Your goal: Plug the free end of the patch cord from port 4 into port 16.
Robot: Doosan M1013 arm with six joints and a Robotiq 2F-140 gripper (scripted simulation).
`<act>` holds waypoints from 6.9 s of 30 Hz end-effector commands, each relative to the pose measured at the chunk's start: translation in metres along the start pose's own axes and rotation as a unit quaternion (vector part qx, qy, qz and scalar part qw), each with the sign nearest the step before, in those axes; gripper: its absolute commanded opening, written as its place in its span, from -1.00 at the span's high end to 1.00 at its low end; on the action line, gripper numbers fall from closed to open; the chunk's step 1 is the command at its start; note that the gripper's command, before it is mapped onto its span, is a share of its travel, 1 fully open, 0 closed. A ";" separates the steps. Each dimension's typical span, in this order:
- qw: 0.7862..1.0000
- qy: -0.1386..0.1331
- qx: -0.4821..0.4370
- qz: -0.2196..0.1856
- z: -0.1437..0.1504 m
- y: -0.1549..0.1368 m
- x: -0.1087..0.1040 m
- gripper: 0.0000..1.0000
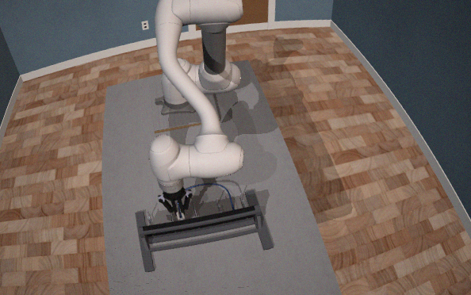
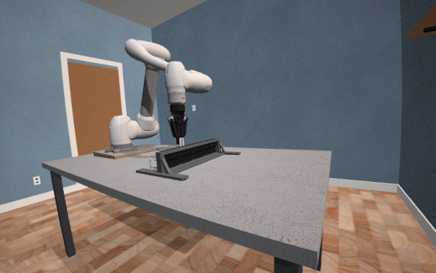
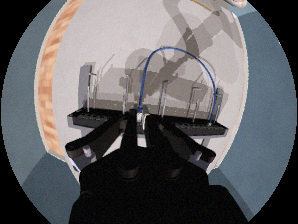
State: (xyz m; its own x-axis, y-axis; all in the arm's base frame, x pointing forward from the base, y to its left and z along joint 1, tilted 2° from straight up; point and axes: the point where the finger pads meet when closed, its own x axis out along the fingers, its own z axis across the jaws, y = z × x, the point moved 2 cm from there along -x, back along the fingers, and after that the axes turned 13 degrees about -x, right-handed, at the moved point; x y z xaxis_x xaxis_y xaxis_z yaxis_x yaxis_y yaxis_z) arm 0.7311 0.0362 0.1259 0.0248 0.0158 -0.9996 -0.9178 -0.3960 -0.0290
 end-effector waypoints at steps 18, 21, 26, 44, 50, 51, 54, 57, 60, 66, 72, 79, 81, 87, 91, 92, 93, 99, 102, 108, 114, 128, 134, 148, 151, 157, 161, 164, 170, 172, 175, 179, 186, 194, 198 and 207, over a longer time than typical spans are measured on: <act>1.000 0.000 0.000 0.000 0.000 0.000 0.000 1.00; 1.000 0.000 0.000 0.000 0.000 0.000 0.000 1.00; 1.000 0.000 0.000 0.000 0.000 -0.001 0.000 1.00; 1.000 0.000 0.000 0.000 -0.001 -0.002 0.000 1.00; 1.000 0.000 0.000 0.000 -0.001 -0.002 0.000 1.00; 1.000 0.000 0.000 0.000 -0.001 -0.002 0.000 1.00; 1.000 0.000 0.000 0.000 -0.001 -0.003 0.000 1.00; 1.000 0.000 0.000 0.000 -0.001 -0.003 0.000 1.00; 1.000 0.000 0.000 0.000 -0.001 -0.004 0.000 1.00; 1.000 0.000 0.000 0.000 -0.001 -0.004 0.000 1.00; 1.000 0.000 0.000 0.000 -0.001 -0.004 0.000 1.00; 1.000 0.000 0.000 0.000 -0.001 -0.004 0.000 1.00; 1.000 0.000 0.000 -0.001 -0.001 -0.005 0.000 1.00; 1.000 0.000 0.000 -0.002 -0.001 -0.006 0.000 1.00; 1.000 0.001 0.000 -0.003 -0.001 -0.006 0.000 1.00; 1.000 0.001 0.000 -0.003 -0.001 -0.006 0.000 1.00; 1.000 0.001 0.000 -0.003 -0.001 -0.006 0.000 1.00; 1.000 0.001 0.000 -0.003 -0.001 -0.006 0.000 1.00; 1.000 0.001 0.000 -0.003 -0.001 -0.006 0.000 1.00; 1.000 0.000 0.000 -0.002 -0.001 -0.006 0.000 1.00; 1.000 0.000 0.000 0.001 -0.002 -0.008 0.000 1.00; 1.000 -0.001 0.000 0.002 -0.002 -0.008 0.000 1.00; 1.000 -0.001 0.000 0.002 -0.002 -0.008 0.000 1.00; 1.000 -0.001 0.000 0.002 -0.002 -0.009 0.000 1.00; 1.000 -0.001 0.000 0.002 -0.002 -0.009 0.000 1.00; 1.000 -0.001 0.000 0.002 -0.002 -0.009 0.000 1.00; 1.000 -0.001 0.000 0.002 -0.002 -0.009 0.000 1.00; 1.000 -0.001 0.000 0.002 -0.002 -0.009 0.000 1.00; 1.000 -0.001 0.000 0.002 -0.002 -0.009 0.000 1.00; 1.000 -0.001 0.000 0.002 -0.002 -0.009 0.000 1.00; 1.000 -0.001 0.000 0.002 -0.002 -0.009 0.000 1.00; 1.000 -0.001 0.000 0.002 -0.002 -0.009 0.000 1.00; 1.000 -0.001 0.000 0.002 -0.002 -0.009 0.000 1.00; 1.000 -0.001 0.000 0.002 -0.002 -0.009 0.000 0.55; 1.000 -0.001 0.000 0.002 -0.002 -0.009 0.000 0.55; 1.000 -0.001 0.000 0.002 -0.002 -0.009 0.000 0.55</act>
State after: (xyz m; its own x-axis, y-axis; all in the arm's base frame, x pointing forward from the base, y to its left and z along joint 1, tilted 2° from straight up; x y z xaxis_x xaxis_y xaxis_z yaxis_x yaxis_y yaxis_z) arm 0.7398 0.0378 0.1264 0.0215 0.0153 -0.9997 -0.9176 -0.3966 -0.0258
